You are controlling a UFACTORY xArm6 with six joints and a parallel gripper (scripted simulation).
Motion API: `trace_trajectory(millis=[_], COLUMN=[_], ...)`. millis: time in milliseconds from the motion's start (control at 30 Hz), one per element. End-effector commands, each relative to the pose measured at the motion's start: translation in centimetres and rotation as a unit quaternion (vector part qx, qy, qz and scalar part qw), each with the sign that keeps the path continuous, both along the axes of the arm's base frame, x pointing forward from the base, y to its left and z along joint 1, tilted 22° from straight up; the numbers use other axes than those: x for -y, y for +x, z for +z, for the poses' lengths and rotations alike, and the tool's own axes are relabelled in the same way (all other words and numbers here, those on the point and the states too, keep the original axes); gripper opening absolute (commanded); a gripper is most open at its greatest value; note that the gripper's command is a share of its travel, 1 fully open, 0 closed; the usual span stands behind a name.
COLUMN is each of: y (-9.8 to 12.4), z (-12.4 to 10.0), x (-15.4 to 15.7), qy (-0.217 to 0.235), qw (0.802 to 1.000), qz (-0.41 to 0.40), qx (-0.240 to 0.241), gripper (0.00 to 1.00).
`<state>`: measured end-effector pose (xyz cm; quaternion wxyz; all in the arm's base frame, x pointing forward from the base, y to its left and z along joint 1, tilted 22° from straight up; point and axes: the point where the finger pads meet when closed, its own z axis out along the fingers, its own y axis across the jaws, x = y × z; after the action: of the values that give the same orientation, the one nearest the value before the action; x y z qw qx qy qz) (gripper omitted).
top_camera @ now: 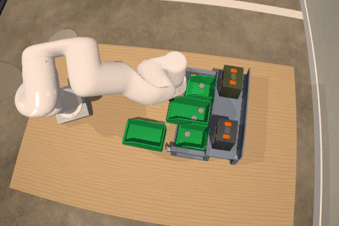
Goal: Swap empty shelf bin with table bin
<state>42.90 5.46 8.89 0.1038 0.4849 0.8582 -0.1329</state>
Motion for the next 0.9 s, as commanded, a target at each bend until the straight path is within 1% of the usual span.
trace_trajectory(millis=[0,33,167,333,867], y=[-1.8,-2.2,-3.3,-3.7,-3.7], z=[-0.3,-0.4,-0.8,-0.9,-0.9], x=[0.5,0.6,0.9,1.0,1.0], qy=[0.001,0.006,0.014,0.018,0.018], qw=[0.995,0.987,0.972,0.941,0.941], qz=[-0.080,-0.141,-0.212,-0.303,-0.303], qx=[0.053,0.076,0.103,0.152,0.152], gripper=[0.00,0.00,0.00,0.00,0.00])
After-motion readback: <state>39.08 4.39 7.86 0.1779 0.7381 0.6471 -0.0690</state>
